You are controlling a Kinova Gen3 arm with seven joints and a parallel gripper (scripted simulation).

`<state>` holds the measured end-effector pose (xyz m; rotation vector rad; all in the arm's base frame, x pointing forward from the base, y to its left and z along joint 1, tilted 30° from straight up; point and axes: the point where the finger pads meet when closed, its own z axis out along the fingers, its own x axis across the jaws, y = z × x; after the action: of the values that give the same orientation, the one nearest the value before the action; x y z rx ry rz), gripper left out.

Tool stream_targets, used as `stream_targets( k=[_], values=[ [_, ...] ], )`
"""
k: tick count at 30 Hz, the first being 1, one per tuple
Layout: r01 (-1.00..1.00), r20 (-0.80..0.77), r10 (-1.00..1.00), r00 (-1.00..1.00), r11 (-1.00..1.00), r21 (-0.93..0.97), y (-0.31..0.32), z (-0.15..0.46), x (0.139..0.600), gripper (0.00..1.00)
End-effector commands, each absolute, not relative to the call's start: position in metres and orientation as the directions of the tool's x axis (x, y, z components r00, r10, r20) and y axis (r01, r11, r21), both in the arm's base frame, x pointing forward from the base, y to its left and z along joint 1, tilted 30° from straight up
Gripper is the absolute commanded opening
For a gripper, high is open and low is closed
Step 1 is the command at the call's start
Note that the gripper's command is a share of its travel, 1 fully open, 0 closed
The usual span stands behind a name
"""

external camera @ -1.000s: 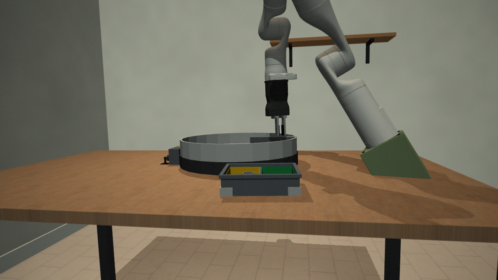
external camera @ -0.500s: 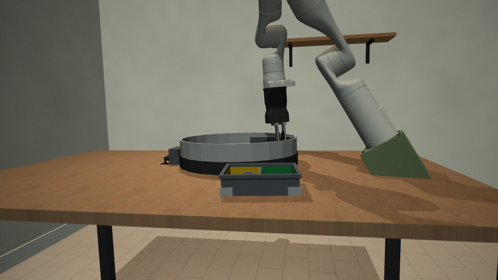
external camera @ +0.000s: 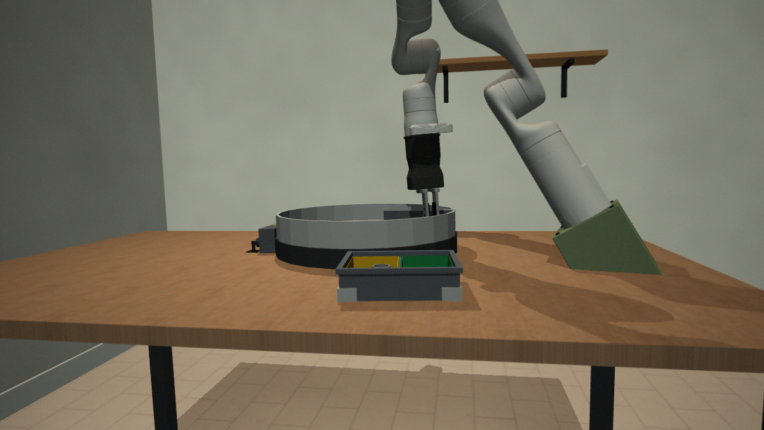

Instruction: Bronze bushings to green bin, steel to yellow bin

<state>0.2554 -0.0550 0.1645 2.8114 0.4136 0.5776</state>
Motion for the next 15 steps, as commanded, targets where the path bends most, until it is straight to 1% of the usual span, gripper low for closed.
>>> stream_targets(
  k=[1, 2, 6, 11, 12, 15],
  values=[
    [0.208, 0.396, 0.326, 0.859, -0.927, 0.312, -0.0549, 0.1638, 0.2548, 0.4],
    [0.221, 0.357, 0.321, 0.877, -0.93, 0.293, -0.055, 0.1644, 0.2553, 0.4],
    [0.208, 0.396, 0.326, 0.859, -0.927, 0.312, -0.0549, 0.1638, 0.2548, 0.4],
    [0.208, 0.396, 0.326, 0.859, -0.927, 0.312, -0.0549, 0.1638, 0.2548, 0.4],
    [0.221, 0.357, 0.321, 0.877, -0.93, 0.293, -0.055, 0.1644, 0.2553, 0.4],
    [0.211, 0.386, 0.324, 0.863, -0.928, 0.307, -0.0549, 0.1639, 0.2549, 0.4]
  ],
)
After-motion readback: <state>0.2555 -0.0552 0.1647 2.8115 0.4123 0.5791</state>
